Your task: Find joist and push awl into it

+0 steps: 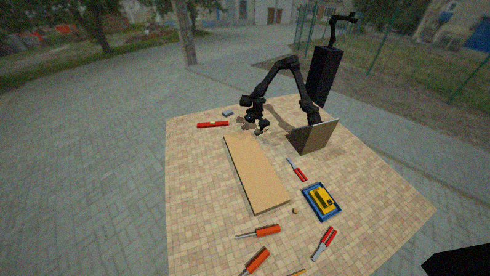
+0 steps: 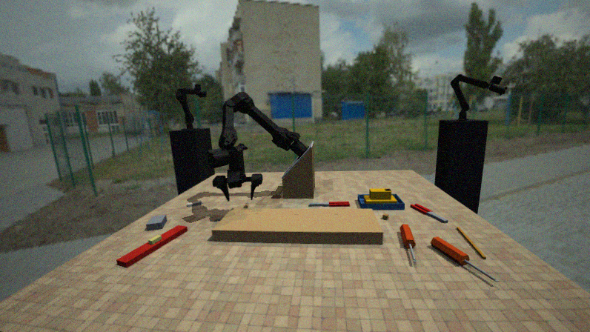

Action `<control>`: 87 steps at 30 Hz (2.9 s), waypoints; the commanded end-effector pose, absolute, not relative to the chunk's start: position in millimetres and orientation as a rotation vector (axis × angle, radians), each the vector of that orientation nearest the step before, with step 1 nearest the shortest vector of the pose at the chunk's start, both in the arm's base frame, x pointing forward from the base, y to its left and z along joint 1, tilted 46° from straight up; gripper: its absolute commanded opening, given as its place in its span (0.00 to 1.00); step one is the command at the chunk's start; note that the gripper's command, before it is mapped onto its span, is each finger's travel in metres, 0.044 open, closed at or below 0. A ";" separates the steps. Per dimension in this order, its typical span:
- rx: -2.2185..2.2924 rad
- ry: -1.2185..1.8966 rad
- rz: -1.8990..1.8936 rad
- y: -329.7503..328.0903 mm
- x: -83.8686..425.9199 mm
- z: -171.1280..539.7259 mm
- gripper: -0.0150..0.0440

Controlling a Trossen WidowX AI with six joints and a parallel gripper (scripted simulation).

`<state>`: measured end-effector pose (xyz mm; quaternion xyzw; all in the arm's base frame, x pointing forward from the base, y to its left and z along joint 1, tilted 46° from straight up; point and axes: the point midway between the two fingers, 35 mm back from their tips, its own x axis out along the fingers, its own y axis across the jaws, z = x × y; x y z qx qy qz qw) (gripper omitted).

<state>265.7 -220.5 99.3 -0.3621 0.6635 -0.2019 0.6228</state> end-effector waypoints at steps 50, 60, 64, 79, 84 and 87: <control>-0.841 1.544 -0.455 -249.3 266.5 55.6 0.64; -0.841 1.544 -0.455 -249.3 266.5 55.6 0.33; -0.840 1.544 -0.454 -247.0 267.0 57.6 0.25; -0.830 1.544 -0.448 -181.5 263.9 119.6 0.25; -0.836 1.543 -0.451 -162.4 256.1 140.0 0.25; -0.838 1.543 -0.431 -163.9 259.0 133.8 0.25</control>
